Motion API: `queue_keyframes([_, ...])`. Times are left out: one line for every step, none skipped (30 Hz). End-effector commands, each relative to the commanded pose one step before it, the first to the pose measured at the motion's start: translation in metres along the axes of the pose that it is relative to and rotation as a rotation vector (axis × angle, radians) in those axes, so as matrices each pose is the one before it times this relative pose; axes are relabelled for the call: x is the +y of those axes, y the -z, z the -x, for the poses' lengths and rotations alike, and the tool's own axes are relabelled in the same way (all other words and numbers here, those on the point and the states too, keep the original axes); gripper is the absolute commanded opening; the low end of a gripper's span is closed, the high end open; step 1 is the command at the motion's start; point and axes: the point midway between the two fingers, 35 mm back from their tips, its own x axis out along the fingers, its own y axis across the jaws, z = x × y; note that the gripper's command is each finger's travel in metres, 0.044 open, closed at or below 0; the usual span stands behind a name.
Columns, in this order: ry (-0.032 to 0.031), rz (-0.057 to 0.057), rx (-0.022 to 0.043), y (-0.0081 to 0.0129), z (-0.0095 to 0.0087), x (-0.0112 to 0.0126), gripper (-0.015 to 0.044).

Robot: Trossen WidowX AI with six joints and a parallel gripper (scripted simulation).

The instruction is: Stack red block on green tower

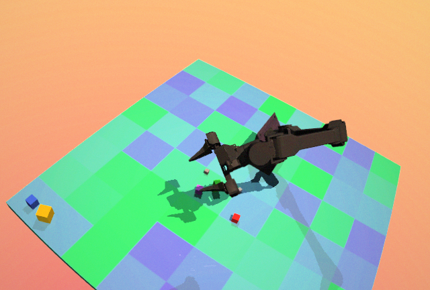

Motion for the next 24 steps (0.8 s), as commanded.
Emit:
queue_keyframes([-0.11738, 0.1844, 0.27826, 0.07432, -0.01104, 0.02687, 0.044])
queue_keyframes([-0.03513, 0.0424, 0.06204, 0.01491, -0.00511, 0.00915, 0.044])
queue_keyframes([-0.03742, 0.0409, 0.06019, 0.01426, -0.00533, 0.00954, 0.044])
queue_keyframes([-0.03951, 0.0392, 0.05806, 0.01356, -0.00552, 0.00986, 0.044])
queue_keyframes([-0.04147, 0.0375, 0.05579, 0.01285, -0.00569, 0.01013, 0.044])
queue_keyframes([-0.04328, 0.0357, 0.0534, 0.01214, -0.00584, 0.01035, 0.044])
queue_keyframes([-0.04493, 0.0339, 0.05088, 0.01142, -0.00598, 0.01052, 0.044])
queue_keyframes([-0.04642, 0.032, 0.04824, 0.0107, -0.0061, 0.01064, 0.044])
queue_keyframes([-0.04774, 0.0302, 0.04549, 0.00999, -0.0062, 0.01071, 0.044])
queue_keyframes([-0.04887, 0.0283, 0.04263, 0.00928, -0.00628, 0.01074, 0.044])
queue_keyframes([-0.0498, 0.0264, 0.03968, 0.00857, -0.00634, 0.01072, 0.044])
queue_keyframes([-0.04005, 0.0196, 0.02945, 0.00723, -0.00508, 0.00853, 0.044])
queue_keyframes([-0.03746, 0.0171, 0.0255, 0.0063, -0.00475, 0.00786, 0.044])
queue_keyframes([-0.02717, 0.0117, 0.0173, 0.00429, -0.00348, 0.00563, 0.044])
queue_keyframes([-0.01635, 0.0068, 0.00994, 0.00247, -0.00211, 0.00336, 0.044])
queue_keyframes([-0.00546, 0.0022, 0.00324, 0.0008, -0.00071, 0.00111, 0.044])
queue_keyframes([0.0, 0.0, 0.0, 0.0, 0.0, 0.0, 0.044])
queue_keyframes([0.0, 0.0, 0.0, 0.0, 0.0, 0.0, 0.044])
queue_keyframes([0.0, 0.0, 0.0, 0.0, 0.0, 0.0, 0.044])
queue_keyframes([0.0, 0.0, 0.0, 0.0, 0.0, 0.0, 0.044])
queue_keyframes([0.0, 0.0, 0.0, 0.0, 0.0, 0.0, 0.044])
queue_keyframes([0.00002, 0.0, 0.00004, 0.00106, -0.00001, -0.00035, 0.044])
queue_keyframes([0.00002, -0.0001, 0.00009, 0.00234, -0.00002, -0.00076, 0.044])
queue_keyframes([0.00001, 0.0, 0.00004, 0.00091, -0.00001, -0.00029, 0.044])
